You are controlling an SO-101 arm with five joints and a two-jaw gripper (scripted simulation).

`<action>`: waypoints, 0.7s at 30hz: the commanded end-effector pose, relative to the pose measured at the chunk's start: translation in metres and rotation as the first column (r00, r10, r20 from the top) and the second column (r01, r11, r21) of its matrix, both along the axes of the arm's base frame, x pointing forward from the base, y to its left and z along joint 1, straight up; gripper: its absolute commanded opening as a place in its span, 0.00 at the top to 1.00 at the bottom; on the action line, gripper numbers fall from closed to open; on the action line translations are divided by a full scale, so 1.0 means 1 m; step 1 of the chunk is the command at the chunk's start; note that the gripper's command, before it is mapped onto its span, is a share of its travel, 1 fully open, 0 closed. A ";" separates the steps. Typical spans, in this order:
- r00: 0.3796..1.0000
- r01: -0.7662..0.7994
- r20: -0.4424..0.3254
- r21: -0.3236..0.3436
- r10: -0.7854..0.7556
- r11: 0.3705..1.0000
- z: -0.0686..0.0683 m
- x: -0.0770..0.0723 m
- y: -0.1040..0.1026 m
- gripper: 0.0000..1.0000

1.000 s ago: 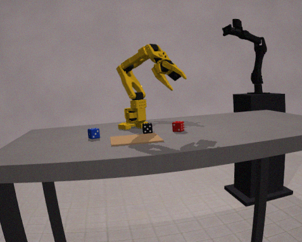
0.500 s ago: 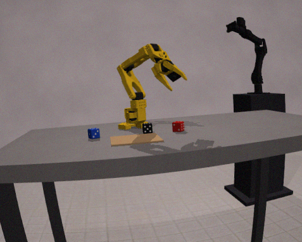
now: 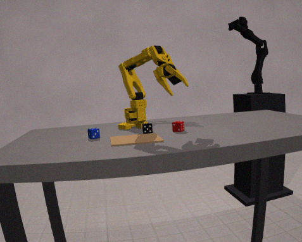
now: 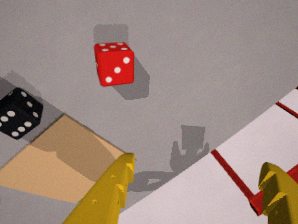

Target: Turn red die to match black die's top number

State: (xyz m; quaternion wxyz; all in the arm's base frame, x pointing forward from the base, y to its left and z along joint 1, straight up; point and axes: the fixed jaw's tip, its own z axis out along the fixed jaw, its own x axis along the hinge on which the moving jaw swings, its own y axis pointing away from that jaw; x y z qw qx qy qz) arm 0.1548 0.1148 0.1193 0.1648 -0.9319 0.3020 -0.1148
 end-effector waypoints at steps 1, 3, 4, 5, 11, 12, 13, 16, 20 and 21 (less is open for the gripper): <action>1.000 -0.002 0.005 0.003 0.002 1.000 0.003 0.008 0.005 0.65; 0.999 -0.002 -0.044 -0.035 0.001 0.999 -0.007 0.008 0.005 0.65; 0.999 -0.002 -0.044 -0.035 0.001 0.999 -0.007 0.008 0.005 0.65; 0.999 -0.002 -0.044 -0.035 0.001 0.999 -0.007 0.008 0.005 0.65; 0.984 -0.014 -0.177 -0.135 -0.010 0.991 -0.036 0.005 0.003 0.65; 0.981 -0.016 -0.193 -0.147 -0.013 0.989 -0.039 0.004 0.002 0.65; 0.978 -0.018 -0.207 -0.157 -0.015 0.987 -0.042 0.003 0.002 0.65; 0.972 -0.023 -0.233 -0.177 -0.019 0.984 -0.048 0.002 0.001 0.65; 0.971 -0.024 -0.240 -0.182 -0.021 0.983 -0.050 0.002 0.000 0.65; 0.971 -0.024 -0.240 -0.182 -0.021 0.983 -0.050 0.002 0.000 0.65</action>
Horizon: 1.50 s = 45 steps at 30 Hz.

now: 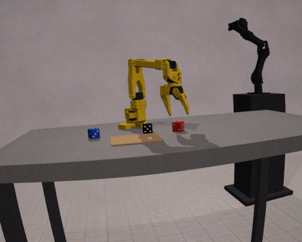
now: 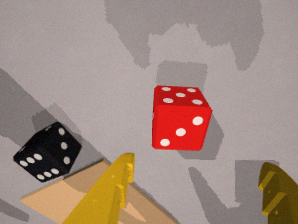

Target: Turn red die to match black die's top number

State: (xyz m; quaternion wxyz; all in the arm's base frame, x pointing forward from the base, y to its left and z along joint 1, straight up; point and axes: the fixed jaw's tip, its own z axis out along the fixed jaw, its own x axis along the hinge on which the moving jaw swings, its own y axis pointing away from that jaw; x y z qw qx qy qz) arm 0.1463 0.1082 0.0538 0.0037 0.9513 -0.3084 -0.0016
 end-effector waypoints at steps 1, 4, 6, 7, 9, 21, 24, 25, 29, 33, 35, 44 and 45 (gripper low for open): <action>0.996 -0.005 0.084 0.065 -0.001 0.998 0.016 0.010 0.007 0.65; 0.996 -0.005 0.084 0.065 -0.001 0.998 0.016 0.010 0.007 0.65; 0.996 -0.005 0.084 0.065 -0.001 0.998 0.016 0.010 0.007 0.65; 0.996 -0.005 0.084 0.065 -0.001 0.998 0.016 0.010 0.007 0.65; 0.996 -0.005 0.084 0.065 -0.001 0.998 0.016 0.010 0.007 0.65; 0.996 -0.002 0.091 0.069 -0.004 0.998 0.022 0.008 0.003 0.65; 0.996 -0.002 0.091 0.069 -0.004 0.998 0.022 0.008 0.003 0.65; 0.996 -0.002 0.091 0.069 -0.004 0.998 0.022 0.008 0.003 0.65; 0.996 -0.002 0.091 0.069 -0.004 0.998 0.022 0.008 0.003 0.65; 0.996 -0.002 0.091 0.069 -0.004 0.998 0.022 0.008 0.003 0.65; 0.996 -0.002 0.091 0.069 -0.004 0.998 0.022 0.008 0.003 0.65; 0.996 -0.002 0.091 0.069 -0.004 0.998 0.019 0.009 0.003 0.65; 0.996 -0.002 0.091 0.069 -0.004 0.998 0.018 0.009 0.003 0.65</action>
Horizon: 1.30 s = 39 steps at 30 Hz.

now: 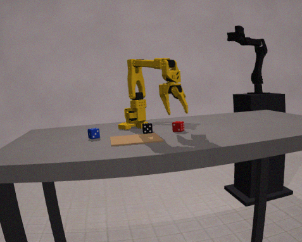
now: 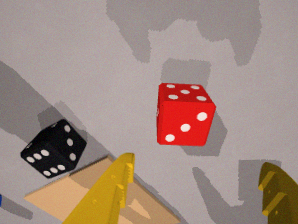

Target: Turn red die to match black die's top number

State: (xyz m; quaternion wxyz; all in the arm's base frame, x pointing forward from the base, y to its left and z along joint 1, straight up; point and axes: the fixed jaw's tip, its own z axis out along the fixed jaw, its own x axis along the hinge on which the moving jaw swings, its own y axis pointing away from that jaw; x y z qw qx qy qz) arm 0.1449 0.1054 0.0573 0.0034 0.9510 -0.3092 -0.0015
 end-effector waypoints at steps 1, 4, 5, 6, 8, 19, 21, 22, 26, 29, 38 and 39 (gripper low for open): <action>0.996 -0.004 0.090 0.069 -0.002 0.998 0.014 0.010 0.006 0.65; 0.996 -0.004 0.090 0.069 -0.002 0.998 0.010 0.011 0.007 0.65; 0.996 -0.004 0.090 0.069 -0.002 0.998 0.009 0.011 0.007 0.65; 0.996 -0.004 0.090 0.069 -0.002 0.998 0.009 0.011 0.007 0.65; 0.996 -0.004 0.090 0.069 -0.002 0.998 0.007 0.012 0.007 0.65; 0.996 -0.004 0.090 0.069 -0.002 0.998 -0.013 0.013 0.009 0.65; 0.996 -0.004 0.090 0.069 -0.002 0.998 -0.016 0.014 0.009 0.65; 0.996 -0.004 0.090 0.069 -0.002 0.998 -0.018 0.014 0.009 0.65; 0.996 -0.004 0.090 0.069 -0.002 0.998 -0.020 0.014 0.009 0.65; 0.996 -0.004 0.090 0.069 -0.002 0.998 -0.024 0.014 0.009 0.65; 0.996 -0.004 0.090 0.069 -0.002 0.998 -0.027 0.013 0.009 0.65; 0.996 -0.004 0.090 0.069 -0.002 0.998 -0.027 0.013 0.009 0.65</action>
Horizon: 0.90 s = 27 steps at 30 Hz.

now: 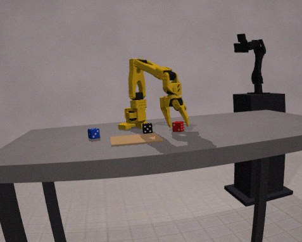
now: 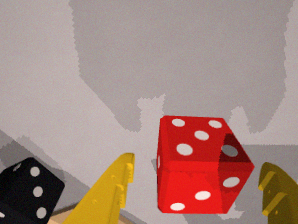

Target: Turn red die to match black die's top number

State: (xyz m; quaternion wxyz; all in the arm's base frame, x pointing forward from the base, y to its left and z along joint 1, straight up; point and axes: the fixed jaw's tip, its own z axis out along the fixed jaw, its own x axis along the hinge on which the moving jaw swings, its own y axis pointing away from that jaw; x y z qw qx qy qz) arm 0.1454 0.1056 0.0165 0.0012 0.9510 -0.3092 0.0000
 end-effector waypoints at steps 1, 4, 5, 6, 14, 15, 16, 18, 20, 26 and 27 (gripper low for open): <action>0.996 -0.004 0.086 0.065 -0.002 0.998 0.014 0.013 0.008 0.65; 0.996 -0.004 0.086 0.065 -0.002 0.998 0.014 0.013 0.008 0.65; 0.996 -0.004 0.086 0.065 -0.002 0.998 0.014 0.013 0.008 0.65; 0.996 -0.004 0.086 0.065 -0.002 0.998 0.014 0.013 0.008 0.65; 0.996 -0.004 0.086 0.066 -0.002 0.998 0.014 0.014 0.009 0.67; 0.996 -0.004 0.086 0.066 -0.002 0.998 0.014 0.014 0.010 0.68; 0.996 -0.004 0.086 0.066 -0.002 0.998 0.014 0.014 0.010 0.68; 0.996 -0.004 0.086 0.066 -0.002 0.998 0.014 0.014 0.010 0.69; 0.996 -0.004 0.086 0.066 -0.002 0.998 0.014 0.014 0.010 0.70; 0.996 -0.004 0.086 0.066 -0.002 0.998 0.014 0.016 0.013 0.74; 0.996 -0.004 0.086 0.066 -0.002 0.998 0.014 0.016 0.013 0.75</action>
